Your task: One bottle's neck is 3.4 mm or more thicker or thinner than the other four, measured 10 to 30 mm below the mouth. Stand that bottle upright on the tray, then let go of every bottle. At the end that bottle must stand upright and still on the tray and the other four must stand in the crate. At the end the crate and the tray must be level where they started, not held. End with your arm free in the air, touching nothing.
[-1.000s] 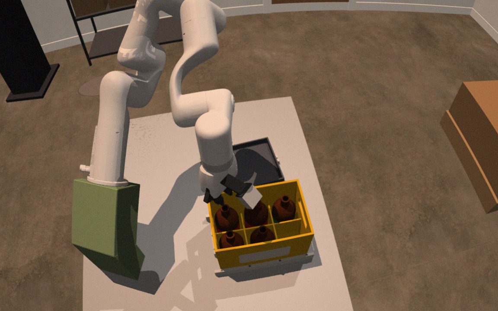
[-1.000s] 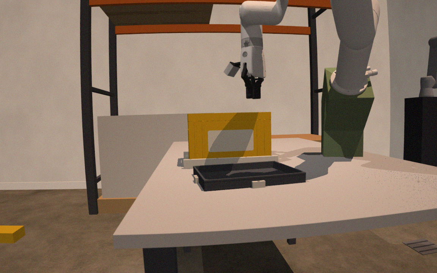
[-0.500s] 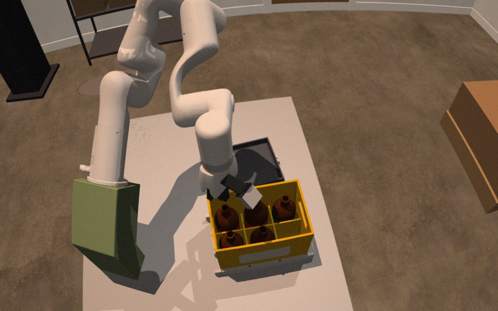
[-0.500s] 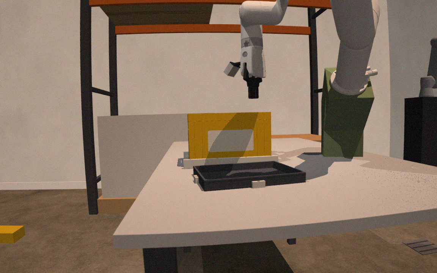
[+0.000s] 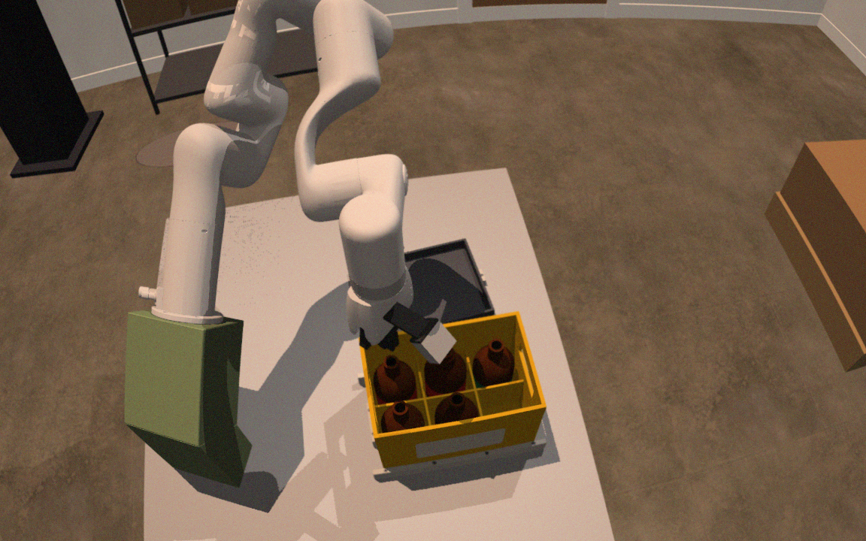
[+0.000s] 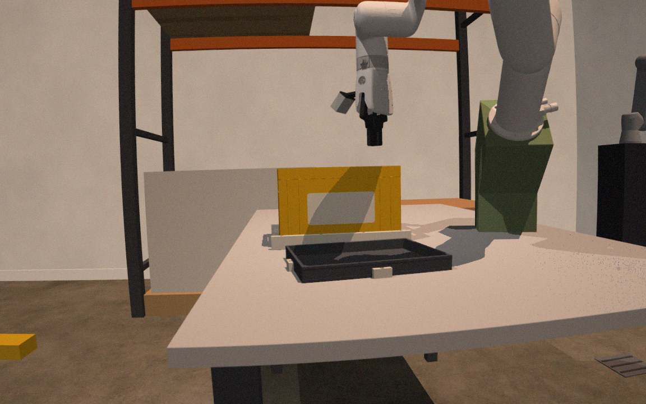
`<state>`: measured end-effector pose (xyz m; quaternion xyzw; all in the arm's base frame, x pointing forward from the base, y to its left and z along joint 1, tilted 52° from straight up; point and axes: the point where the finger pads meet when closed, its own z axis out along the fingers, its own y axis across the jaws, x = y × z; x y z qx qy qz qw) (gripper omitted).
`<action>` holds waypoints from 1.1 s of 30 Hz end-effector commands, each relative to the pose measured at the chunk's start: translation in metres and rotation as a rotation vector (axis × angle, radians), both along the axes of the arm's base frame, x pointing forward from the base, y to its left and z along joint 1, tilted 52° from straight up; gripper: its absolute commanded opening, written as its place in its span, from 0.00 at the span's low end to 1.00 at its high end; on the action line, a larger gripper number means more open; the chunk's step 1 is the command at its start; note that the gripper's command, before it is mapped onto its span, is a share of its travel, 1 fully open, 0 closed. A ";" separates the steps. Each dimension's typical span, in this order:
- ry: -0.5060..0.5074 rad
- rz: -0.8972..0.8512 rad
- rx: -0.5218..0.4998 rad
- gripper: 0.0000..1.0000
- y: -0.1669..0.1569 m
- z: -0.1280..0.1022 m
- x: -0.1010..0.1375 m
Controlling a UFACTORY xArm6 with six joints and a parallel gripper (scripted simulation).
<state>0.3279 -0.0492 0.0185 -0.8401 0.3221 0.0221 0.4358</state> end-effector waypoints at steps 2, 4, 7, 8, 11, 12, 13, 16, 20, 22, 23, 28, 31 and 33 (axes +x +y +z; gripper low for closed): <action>-0.002 -0.002 -0.002 0.00 -0.002 0.002 0.007; -0.001 -0.002 -0.003 0.00 -0.005 0.011 0.034; -0.001 -0.002 -0.003 0.00 -0.006 0.019 0.058; -0.001 -0.002 -0.003 0.00 -0.006 0.022 0.067; -0.002 -0.001 -0.002 0.00 -0.005 0.029 0.085; -0.002 -0.001 -0.002 0.00 -0.005 0.029 0.085; -0.002 -0.001 -0.002 0.00 -0.005 0.029 0.085; -0.002 -0.001 -0.002 0.00 -0.005 0.029 0.085; -0.002 -0.001 -0.002 0.65 -0.005 0.029 0.085; -0.002 -0.001 -0.002 0.65 -0.005 0.029 0.085; -0.002 -0.001 -0.002 0.65 -0.005 0.029 0.085; -0.002 -0.001 -0.002 0.65 -0.005 0.029 0.085; -0.002 -0.001 -0.002 0.65 -0.005 0.029 0.085; -0.002 -0.001 -0.002 0.65 -0.005 0.029 0.085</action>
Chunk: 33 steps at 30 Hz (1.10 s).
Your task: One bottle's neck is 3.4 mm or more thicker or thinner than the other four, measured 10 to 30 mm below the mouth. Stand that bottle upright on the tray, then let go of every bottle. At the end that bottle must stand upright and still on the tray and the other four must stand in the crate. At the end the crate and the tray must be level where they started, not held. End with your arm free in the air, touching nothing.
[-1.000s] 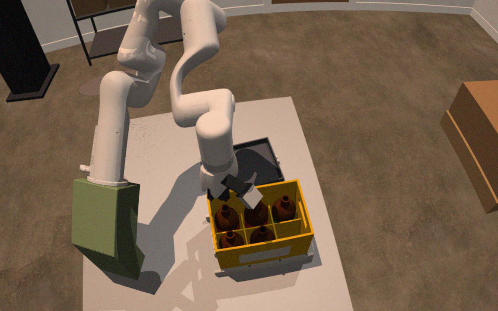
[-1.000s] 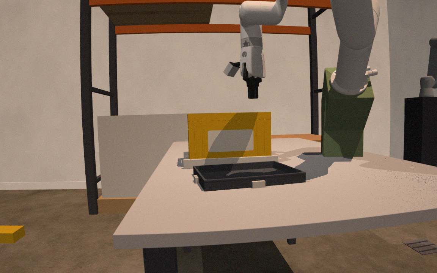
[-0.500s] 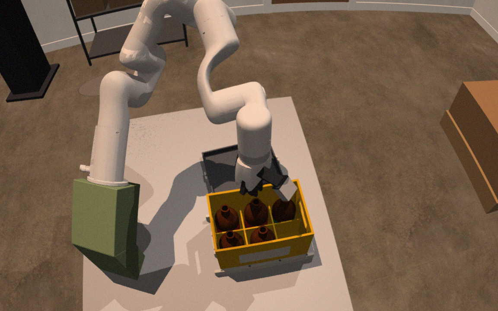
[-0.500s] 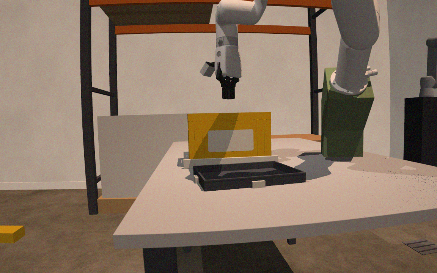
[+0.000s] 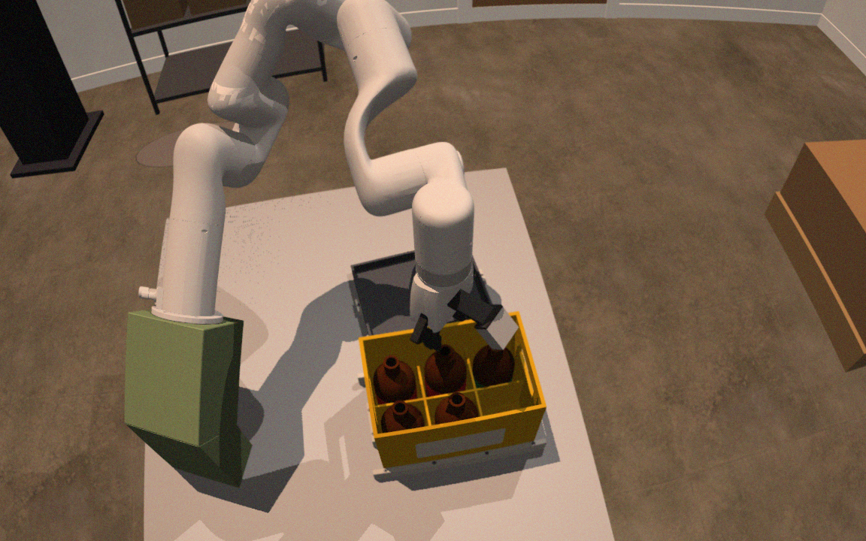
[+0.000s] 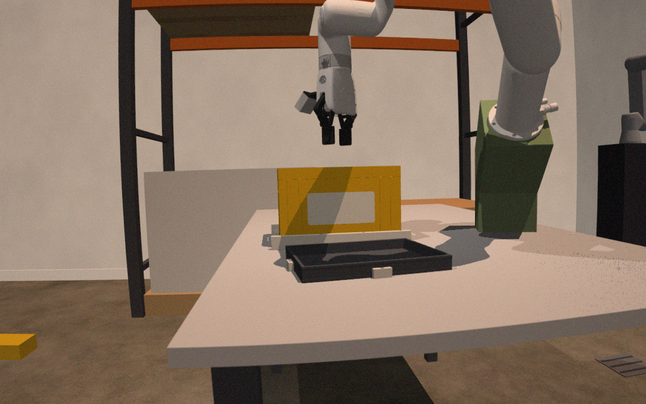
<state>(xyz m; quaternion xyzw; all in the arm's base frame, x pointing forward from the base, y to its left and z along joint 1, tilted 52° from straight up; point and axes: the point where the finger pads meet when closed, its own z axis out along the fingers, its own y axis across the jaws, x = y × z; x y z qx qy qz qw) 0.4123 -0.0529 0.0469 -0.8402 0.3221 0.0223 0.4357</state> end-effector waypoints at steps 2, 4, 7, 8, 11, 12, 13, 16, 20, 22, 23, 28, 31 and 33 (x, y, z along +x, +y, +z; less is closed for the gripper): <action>-0.002 -0.002 -0.002 0.65 -0.001 0.001 0.001; -0.002 -0.002 -0.002 0.65 -0.001 0.001 0.001; -0.002 -0.002 -0.002 0.65 -0.001 0.001 0.001; -0.002 -0.002 -0.002 0.65 -0.001 0.001 0.001; -0.002 -0.002 -0.002 0.65 -0.001 0.001 0.001; -0.002 -0.002 -0.002 0.65 -0.001 0.001 0.001; -0.002 -0.002 -0.002 0.65 -0.001 0.001 0.001; -0.002 -0.002 -0.002 0.65 -0.001 0.001 0.001; -0.002 -0.002 -0.002 0.65 -0.001 0.001 0.001; -0.002 -0.002 -0.002 0.65 -0.001 0.001 0.001; -0.002 -0.002 -0.002 0.65 -0.001 0.000 0.001; -0.002 -0.001 -0.002 0.65 0.000 -0.001 0.001; -0.002 -0.001 -0.002 0.65 0.002 -0.002 0.002; -0.002 -0.001 -0.002 0.65 0.002 -0.002 0.002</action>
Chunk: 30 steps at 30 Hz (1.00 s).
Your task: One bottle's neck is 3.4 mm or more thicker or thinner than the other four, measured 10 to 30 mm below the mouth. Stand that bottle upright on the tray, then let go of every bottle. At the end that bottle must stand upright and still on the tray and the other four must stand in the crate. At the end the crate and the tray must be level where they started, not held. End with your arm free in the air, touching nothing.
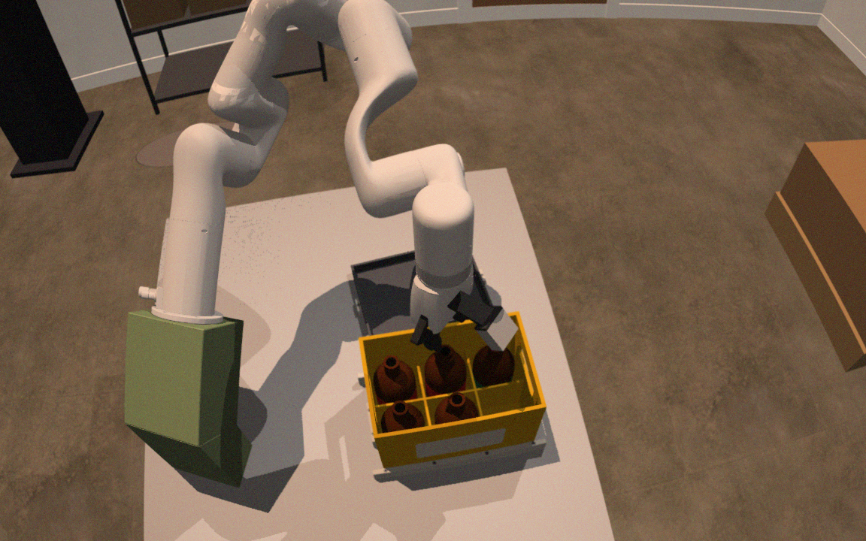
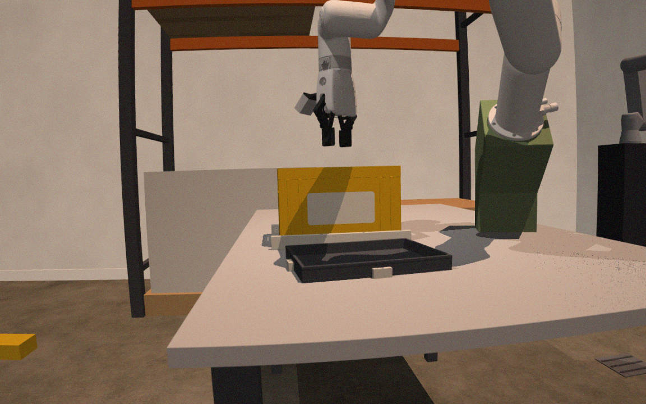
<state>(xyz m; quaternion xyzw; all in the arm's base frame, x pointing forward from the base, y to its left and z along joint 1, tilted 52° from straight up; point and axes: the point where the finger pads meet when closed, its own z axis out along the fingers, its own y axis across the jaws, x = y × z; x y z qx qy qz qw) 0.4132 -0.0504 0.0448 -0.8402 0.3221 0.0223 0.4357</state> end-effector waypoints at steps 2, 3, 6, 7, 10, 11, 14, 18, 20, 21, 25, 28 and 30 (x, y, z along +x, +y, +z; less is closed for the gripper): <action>-0.002 -0.002 -0.002 0.65 0.000 -0.001 0.001; -0.002 -0.002 -0.002 0.65 0.001 -0.001 0.002; -0.002 -0.002 -0.002 0.65 0.003 -0.003 0.002; -0.002 -0.002 -0.002 0.65 0.004 -0.004 0.003; -0.002 -0.002 -0.002 0.65 0.007 -0.006 0.004; -0.002 -0.002 -0.002 0.65 0.008 -0.007 0.004; -0.002 -0.002 -0.002 0.65 0.011 -0.010 0.005; -0.002 -0.002 -0.002 0.65 0.013 -0.011 0.006; -0.002 -0.002 -0.002 0.65 0.015 -0.013 0.006; -0.002 -0.002 -0.002 0.65 0.016 -0.014 0.007; -0.002 -0.002 -0.002 0.65 0.020 -0.017 0.008; -0.002 -0.002 -0.002 0.65 0.022 -0.019 0.009; -0.002 -0.002 -0.002 0.65 0.024 -0.020 0.009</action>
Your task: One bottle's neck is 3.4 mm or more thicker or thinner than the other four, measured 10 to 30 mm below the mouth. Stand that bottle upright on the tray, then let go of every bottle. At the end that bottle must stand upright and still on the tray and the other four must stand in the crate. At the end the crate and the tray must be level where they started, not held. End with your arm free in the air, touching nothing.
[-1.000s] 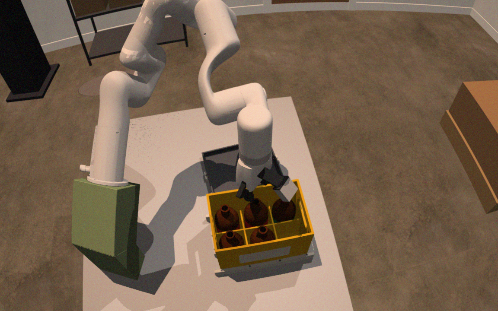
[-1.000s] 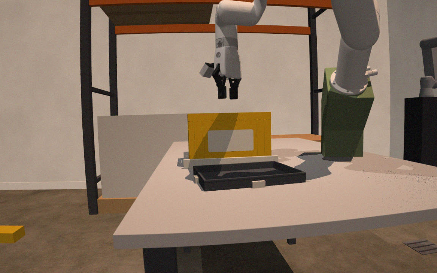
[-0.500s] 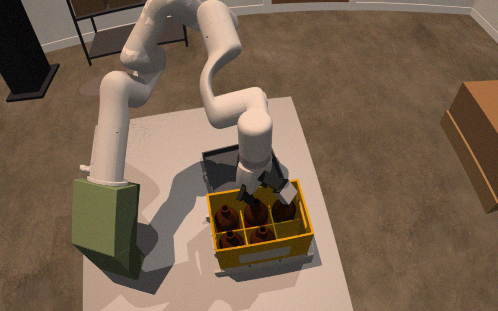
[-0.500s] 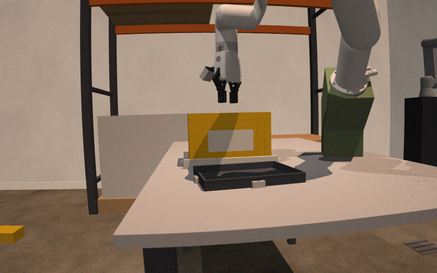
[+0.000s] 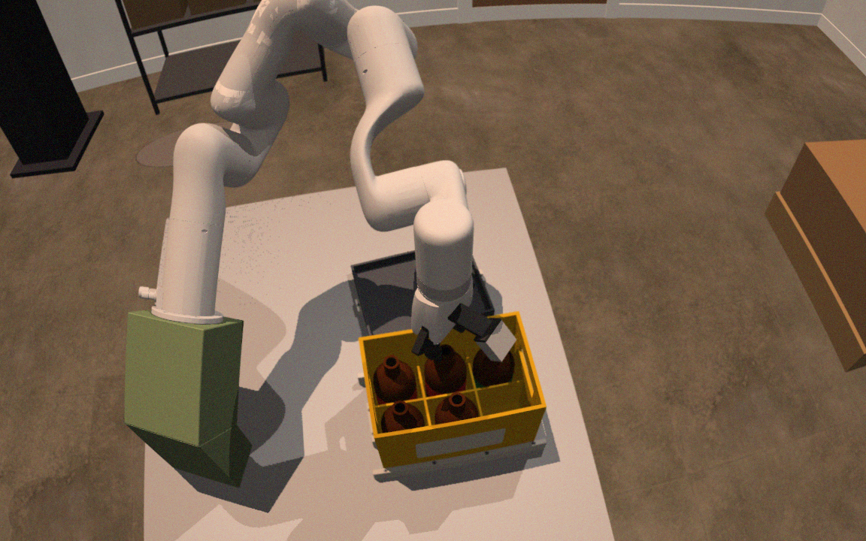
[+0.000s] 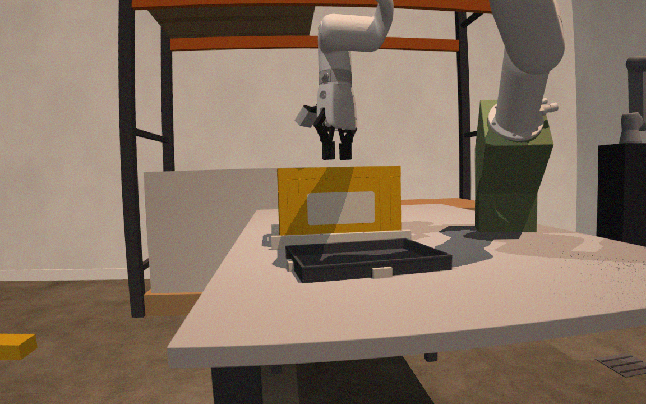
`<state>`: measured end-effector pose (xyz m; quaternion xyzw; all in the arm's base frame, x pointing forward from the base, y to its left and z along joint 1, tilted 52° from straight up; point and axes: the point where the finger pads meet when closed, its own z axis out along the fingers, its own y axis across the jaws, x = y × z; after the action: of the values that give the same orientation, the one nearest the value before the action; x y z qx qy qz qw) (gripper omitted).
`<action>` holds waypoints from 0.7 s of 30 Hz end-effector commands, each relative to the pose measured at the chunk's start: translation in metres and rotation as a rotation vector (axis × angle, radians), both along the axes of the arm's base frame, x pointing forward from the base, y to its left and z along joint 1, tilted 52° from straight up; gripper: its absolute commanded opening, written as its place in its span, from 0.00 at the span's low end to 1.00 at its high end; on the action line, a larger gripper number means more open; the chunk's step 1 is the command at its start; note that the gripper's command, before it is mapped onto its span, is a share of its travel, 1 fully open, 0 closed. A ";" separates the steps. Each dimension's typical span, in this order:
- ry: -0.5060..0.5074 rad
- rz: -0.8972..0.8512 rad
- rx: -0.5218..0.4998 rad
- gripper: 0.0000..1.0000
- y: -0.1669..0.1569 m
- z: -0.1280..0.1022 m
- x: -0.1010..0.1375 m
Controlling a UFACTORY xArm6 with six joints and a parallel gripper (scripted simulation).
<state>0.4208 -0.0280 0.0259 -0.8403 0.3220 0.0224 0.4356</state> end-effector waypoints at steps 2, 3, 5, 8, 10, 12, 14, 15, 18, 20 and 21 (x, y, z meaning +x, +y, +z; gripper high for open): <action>-0.002 -0.002 -0.002 0.65 0.003 -0.002 0.002; -0.002 -0.002 -0.002 0.65 0.003 -0.003 0.002; -0.002 -0.002 -0.002 0.65 0.003 -0.003 0.002; -0.002 -0.002 -0.002 0.65 0.005 -0.004 0.003; -0.002 -0.002 -0.002 0.65 0.005 -0.005 0.003; -0.002 -0.002 -0.002 0.65 0.006 -0.005 0.003; -0.002 -0.002 -0.002 0.65 0.006 -0.005 0.003; -0.002 -0.002 -0.002 0.65 0.006 -0.006 0.003; -0.002 -0.002 -0.002 0.65 0.006 -0.006 0.003; -0.002 -0.002 -0.002 0.65 0.006 -0.006 0.003; -0.002 -0.002 -0.002 0.65 0.006 -0.006 0.003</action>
<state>0.4235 -0.0206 0.0197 -0.8403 0.3220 0.0222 0.4356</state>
